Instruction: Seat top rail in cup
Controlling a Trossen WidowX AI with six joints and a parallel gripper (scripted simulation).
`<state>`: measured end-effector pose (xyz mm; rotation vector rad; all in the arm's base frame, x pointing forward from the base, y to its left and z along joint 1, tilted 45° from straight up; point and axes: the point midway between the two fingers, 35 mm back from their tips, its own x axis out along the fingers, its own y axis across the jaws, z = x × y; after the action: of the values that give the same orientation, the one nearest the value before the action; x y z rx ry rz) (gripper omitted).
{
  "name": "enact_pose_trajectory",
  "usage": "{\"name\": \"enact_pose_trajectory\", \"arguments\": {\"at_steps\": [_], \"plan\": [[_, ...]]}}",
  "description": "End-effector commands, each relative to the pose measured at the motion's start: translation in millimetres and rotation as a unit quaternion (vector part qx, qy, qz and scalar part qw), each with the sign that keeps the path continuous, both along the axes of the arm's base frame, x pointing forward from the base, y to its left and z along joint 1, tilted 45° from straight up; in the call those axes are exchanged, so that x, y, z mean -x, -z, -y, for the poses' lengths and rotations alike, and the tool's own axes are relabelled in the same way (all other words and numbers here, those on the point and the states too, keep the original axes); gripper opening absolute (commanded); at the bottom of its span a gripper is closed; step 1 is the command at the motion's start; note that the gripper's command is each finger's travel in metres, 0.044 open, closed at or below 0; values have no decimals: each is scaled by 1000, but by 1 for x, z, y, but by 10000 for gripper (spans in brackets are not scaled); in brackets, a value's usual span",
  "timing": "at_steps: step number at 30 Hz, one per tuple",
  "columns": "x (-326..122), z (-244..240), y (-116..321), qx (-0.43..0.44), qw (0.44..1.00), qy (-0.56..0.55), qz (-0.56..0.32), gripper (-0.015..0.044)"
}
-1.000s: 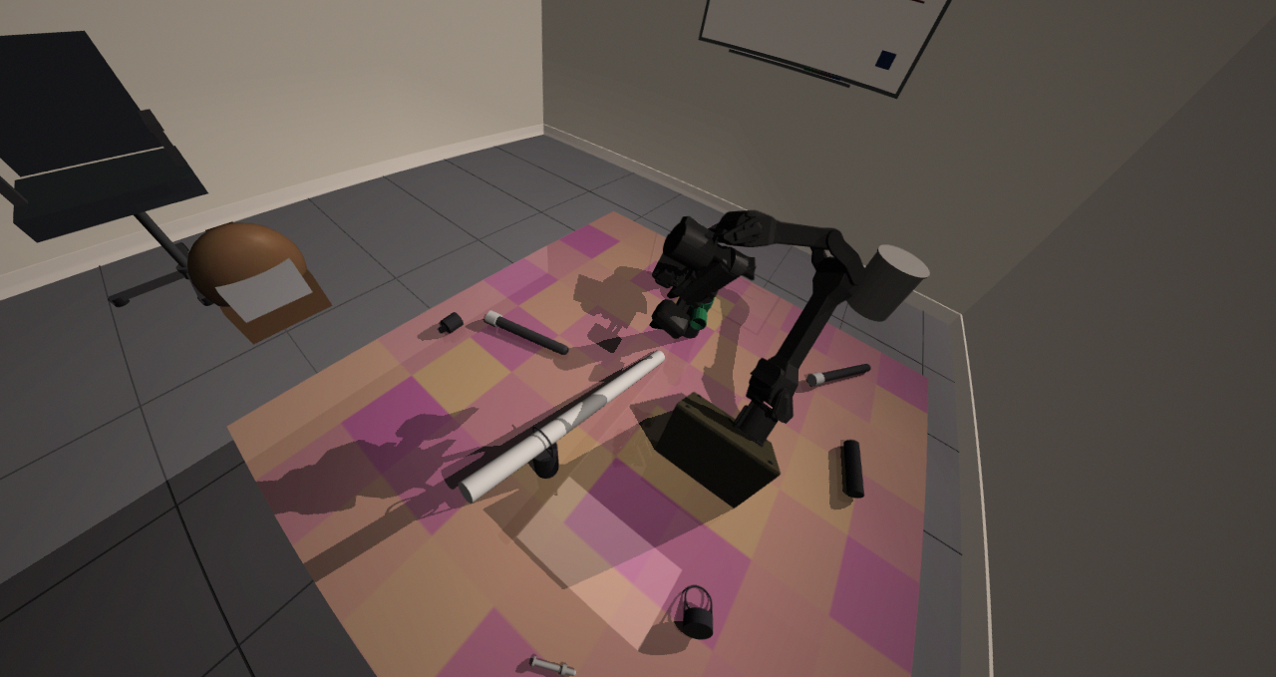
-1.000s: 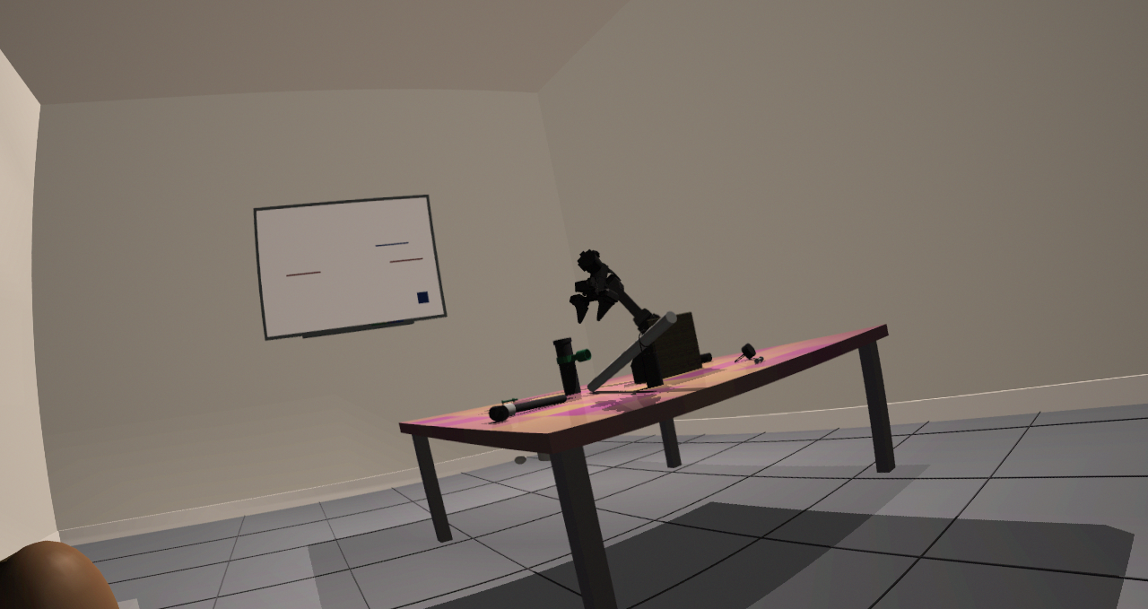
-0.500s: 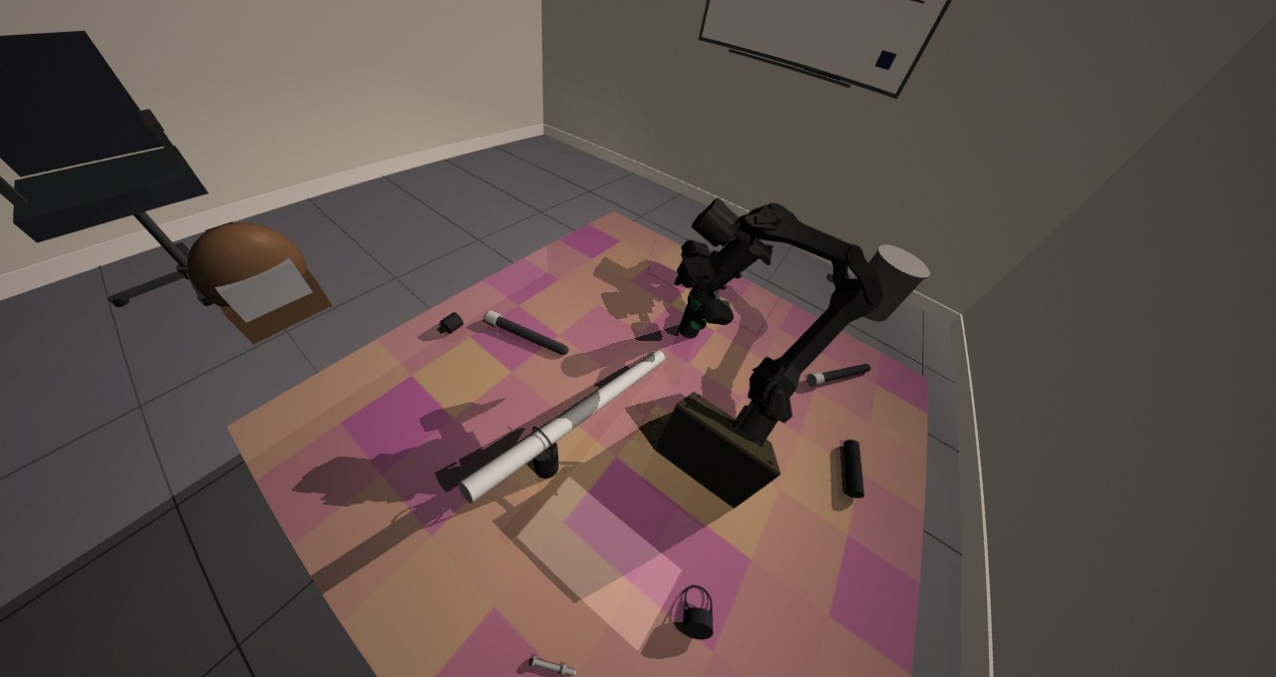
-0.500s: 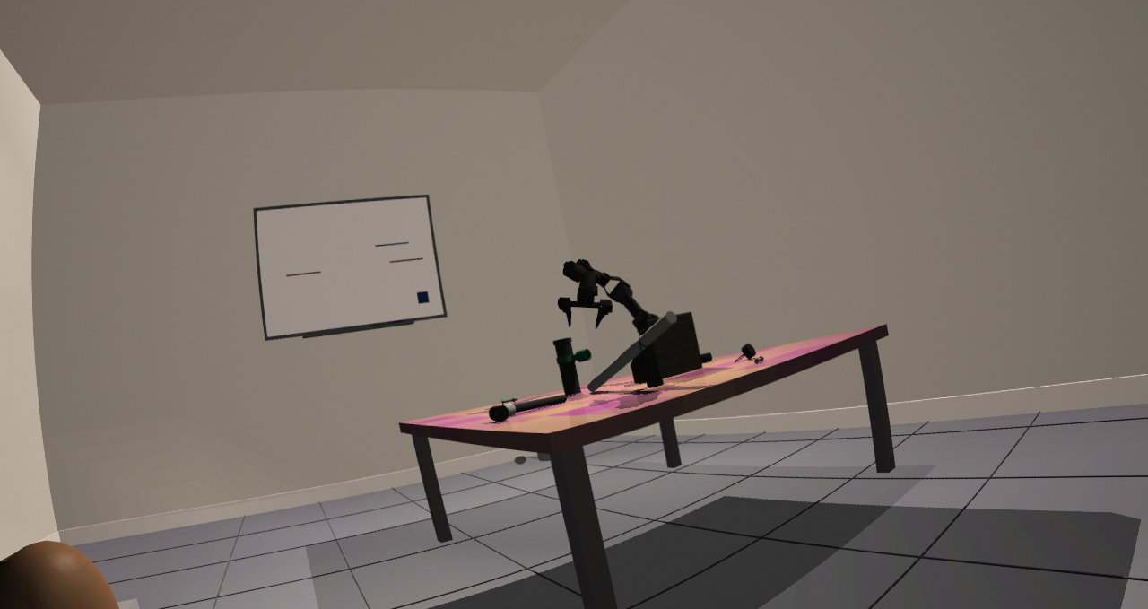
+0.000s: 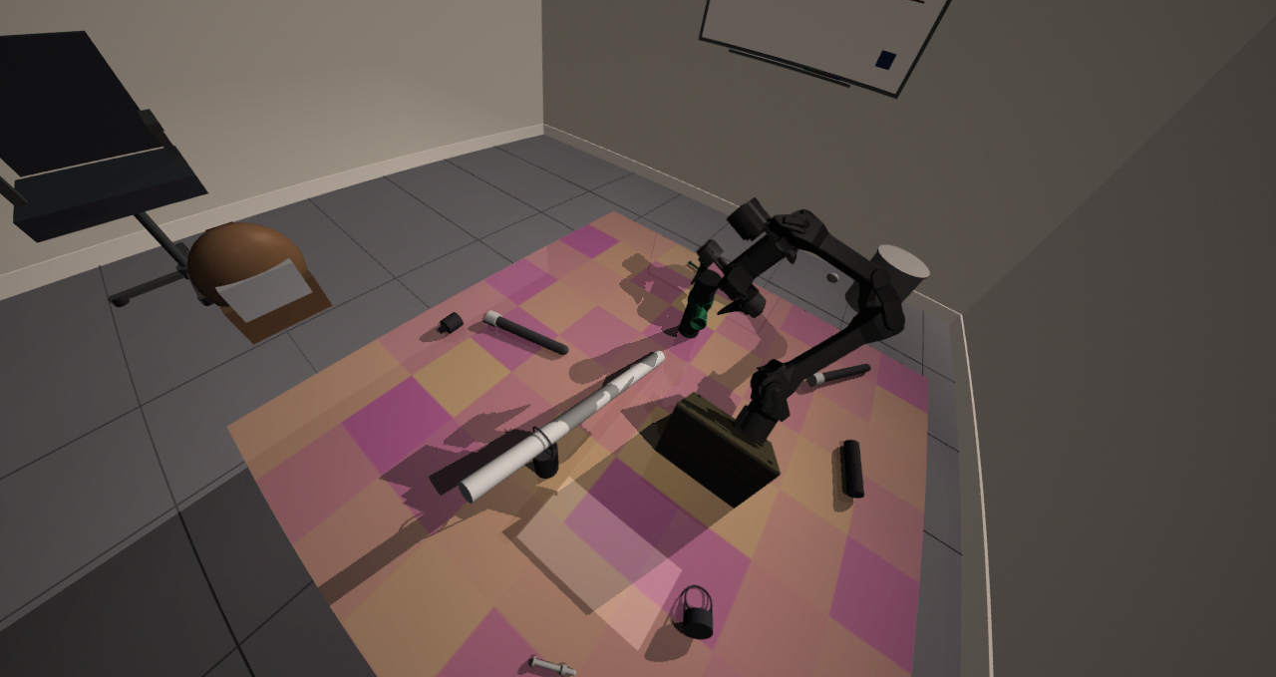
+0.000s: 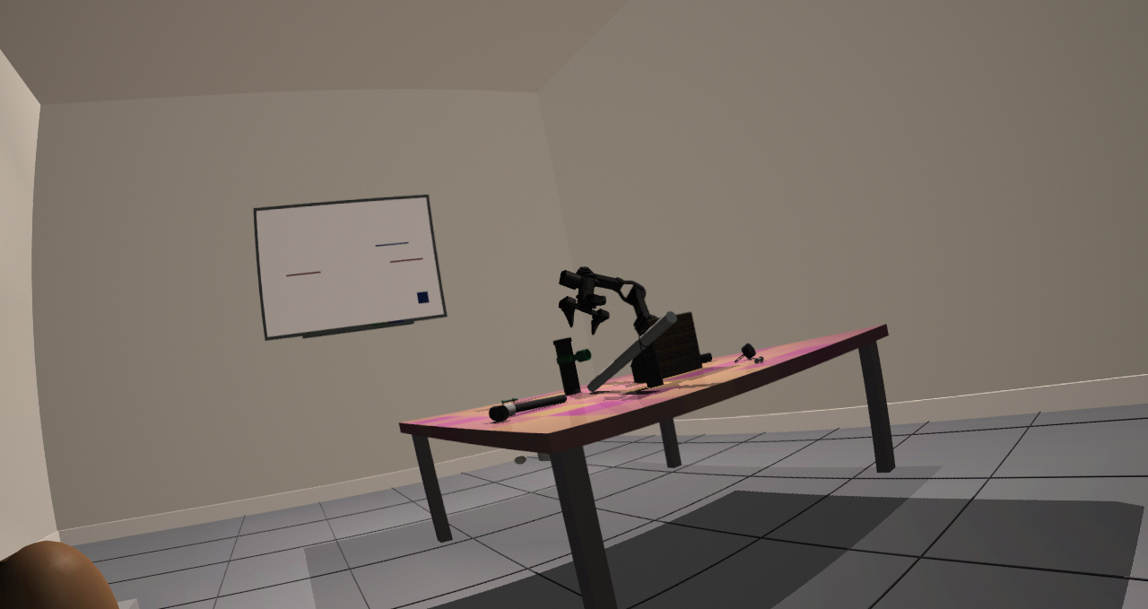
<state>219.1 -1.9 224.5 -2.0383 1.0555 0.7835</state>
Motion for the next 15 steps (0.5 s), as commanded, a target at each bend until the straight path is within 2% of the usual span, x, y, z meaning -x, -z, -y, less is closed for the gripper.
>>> {"name": "enact_pose_trajectory", "arguments": {"at_steps": [1, 15], "plan": [[22, 22, -15, 80, 982, -158, -72, 440], [20, 30, -6, 78, 982, -157, -73, 440]]}}
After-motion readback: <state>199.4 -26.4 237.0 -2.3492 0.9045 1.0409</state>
